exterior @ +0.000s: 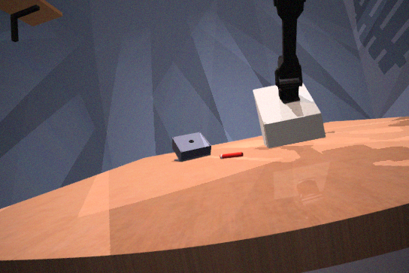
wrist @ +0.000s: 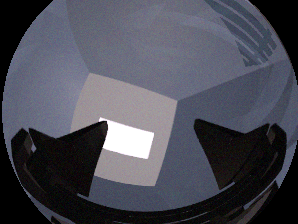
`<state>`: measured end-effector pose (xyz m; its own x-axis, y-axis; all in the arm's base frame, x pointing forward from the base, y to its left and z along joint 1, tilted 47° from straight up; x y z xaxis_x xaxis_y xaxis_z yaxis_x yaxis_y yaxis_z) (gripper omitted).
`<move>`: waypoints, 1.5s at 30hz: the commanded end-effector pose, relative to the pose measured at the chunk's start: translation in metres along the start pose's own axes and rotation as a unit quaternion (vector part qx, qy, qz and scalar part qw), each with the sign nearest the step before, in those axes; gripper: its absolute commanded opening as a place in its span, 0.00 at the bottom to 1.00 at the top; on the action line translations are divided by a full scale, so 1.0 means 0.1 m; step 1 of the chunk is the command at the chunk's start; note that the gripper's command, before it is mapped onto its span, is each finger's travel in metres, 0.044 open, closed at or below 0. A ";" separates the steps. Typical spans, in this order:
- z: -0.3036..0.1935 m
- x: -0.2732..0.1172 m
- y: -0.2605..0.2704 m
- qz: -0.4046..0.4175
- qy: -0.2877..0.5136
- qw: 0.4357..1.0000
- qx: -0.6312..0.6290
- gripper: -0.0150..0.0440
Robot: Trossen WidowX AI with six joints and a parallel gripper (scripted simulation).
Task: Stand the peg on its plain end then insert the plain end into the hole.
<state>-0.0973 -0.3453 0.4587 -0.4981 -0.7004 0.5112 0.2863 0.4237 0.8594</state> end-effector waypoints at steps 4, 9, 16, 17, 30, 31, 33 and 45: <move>-0.32 -0.13 -0.09 -0.020 0.063 0.997 -0.048 1.00; -0.51 -0.25 -0.04 -0.015 0.101 0.994 -0.050 1.00; -0.73 -0.40 -0.03 -0.021 0.143 0.988 -0.053 1.00; -0.76 -0.43 -0.02 -0.023 0.150 0.987 -0.050 1.00; -1.25 -0.75 -0.13 -0.028 0.264 0.951 -0.156 1.00; -1.29 -0.79 -0.14 -0.027 0.274 0.947 -0.168 1.00; -1.37 -0.85 -0.17 -0.023 0.296 0.936 -0.191 1.00; -1.83 -1.30 -0.29 0.020 0.417 0.852 -0.315 1.00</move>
<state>0.0961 -0.3717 0.3809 0.1550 -0.9700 0.1875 0.7681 0.2377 0.5945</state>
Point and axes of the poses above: the point midway between the two fingers, 35 mm back from their tips, its own x axis out along the fingers, its own y axis across the jaws, z = x × y, the point moved 7 cm from there along -x, back along the fingers, and after that the axes turned 5 degrees about -x, right-handed, at the moved point
